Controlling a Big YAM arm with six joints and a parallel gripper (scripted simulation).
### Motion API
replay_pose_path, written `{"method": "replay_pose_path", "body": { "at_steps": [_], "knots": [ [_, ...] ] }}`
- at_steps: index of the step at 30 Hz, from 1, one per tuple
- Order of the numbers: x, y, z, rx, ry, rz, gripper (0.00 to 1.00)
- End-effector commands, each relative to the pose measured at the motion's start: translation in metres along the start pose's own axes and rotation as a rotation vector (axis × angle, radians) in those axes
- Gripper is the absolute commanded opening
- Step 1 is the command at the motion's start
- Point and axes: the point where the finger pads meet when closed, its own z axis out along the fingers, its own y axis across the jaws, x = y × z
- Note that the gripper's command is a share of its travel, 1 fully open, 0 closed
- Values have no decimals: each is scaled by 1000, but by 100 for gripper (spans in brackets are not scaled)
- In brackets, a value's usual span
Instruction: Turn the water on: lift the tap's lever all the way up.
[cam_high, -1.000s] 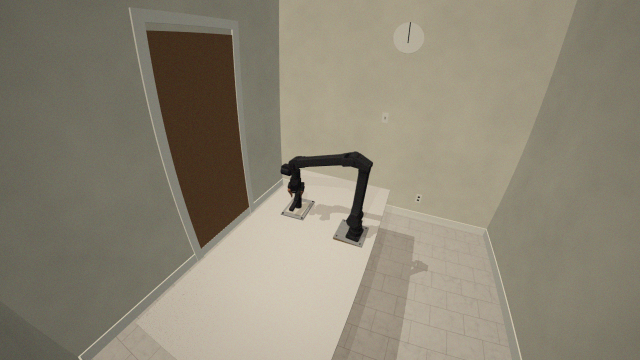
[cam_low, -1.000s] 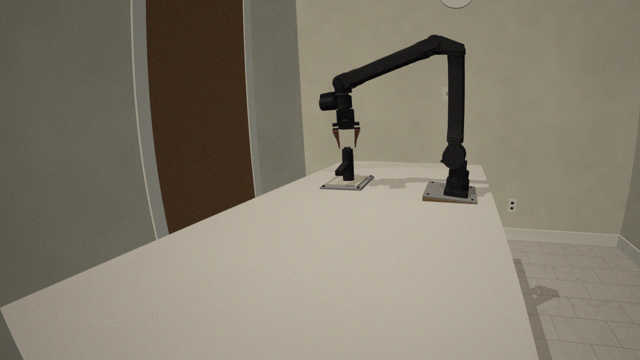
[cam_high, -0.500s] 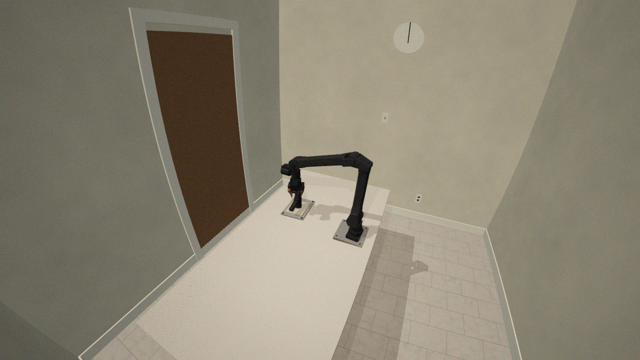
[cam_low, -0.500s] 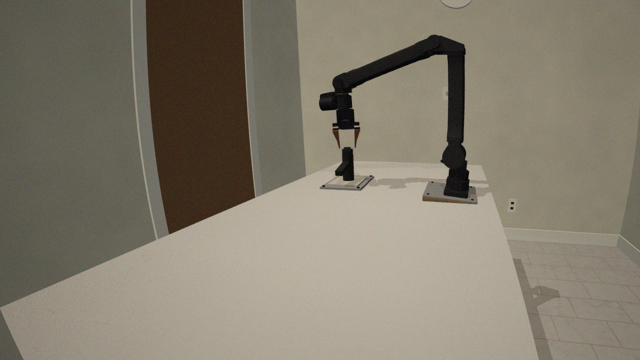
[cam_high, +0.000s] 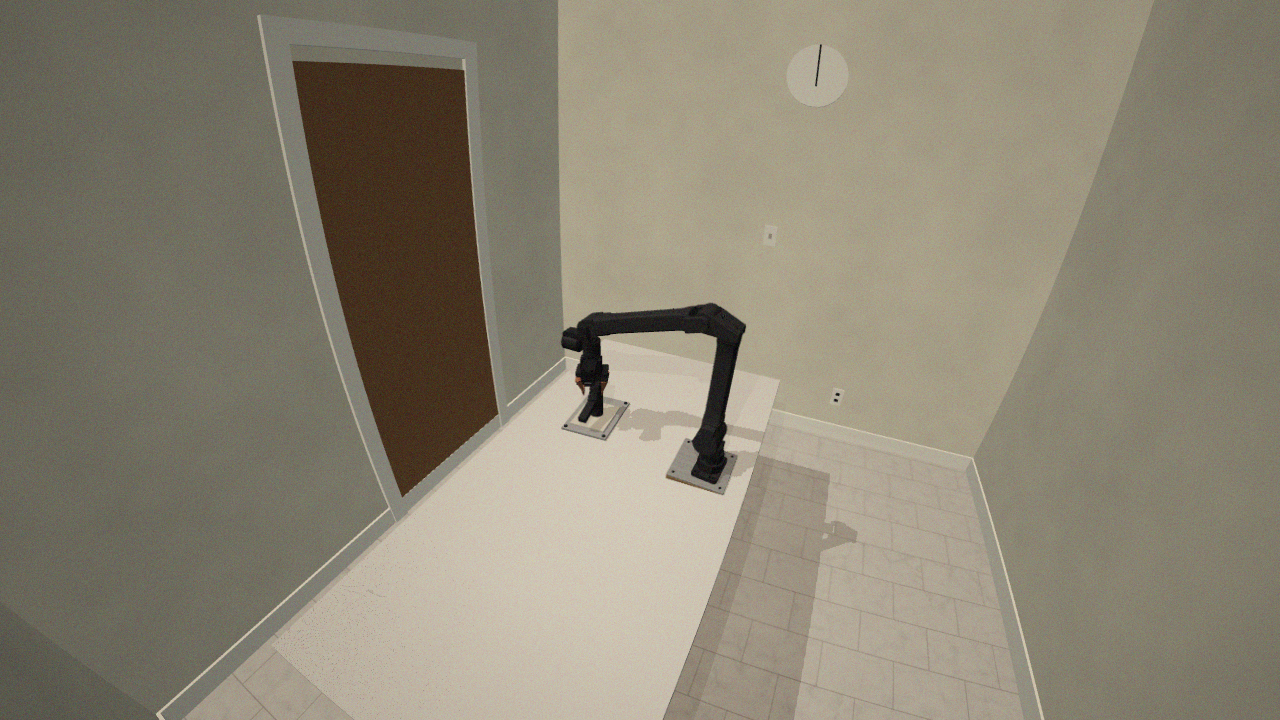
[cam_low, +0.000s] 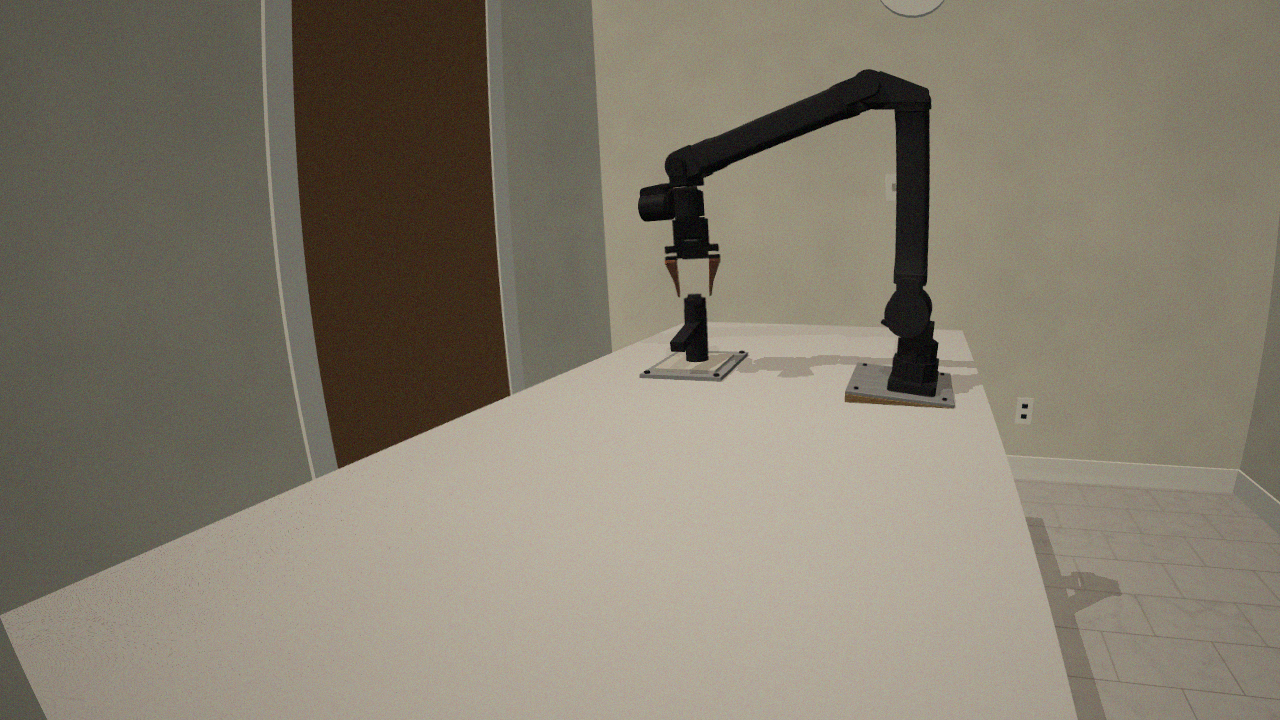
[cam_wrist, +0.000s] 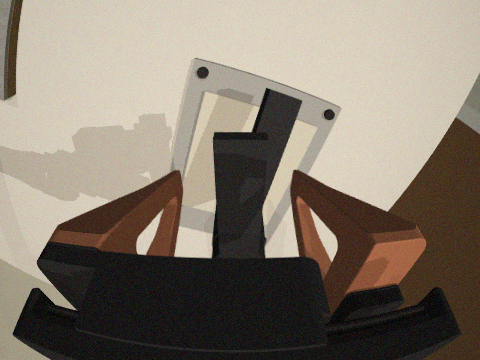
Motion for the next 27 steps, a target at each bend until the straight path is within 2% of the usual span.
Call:
{"method": "replay_pose_path", "body": {
  "at_steps": [1,27],
  "knots": [
    [8,-9,-10,36,16,18,62],
    [15,-19,-30,78,36,15,62]
  ]
}}
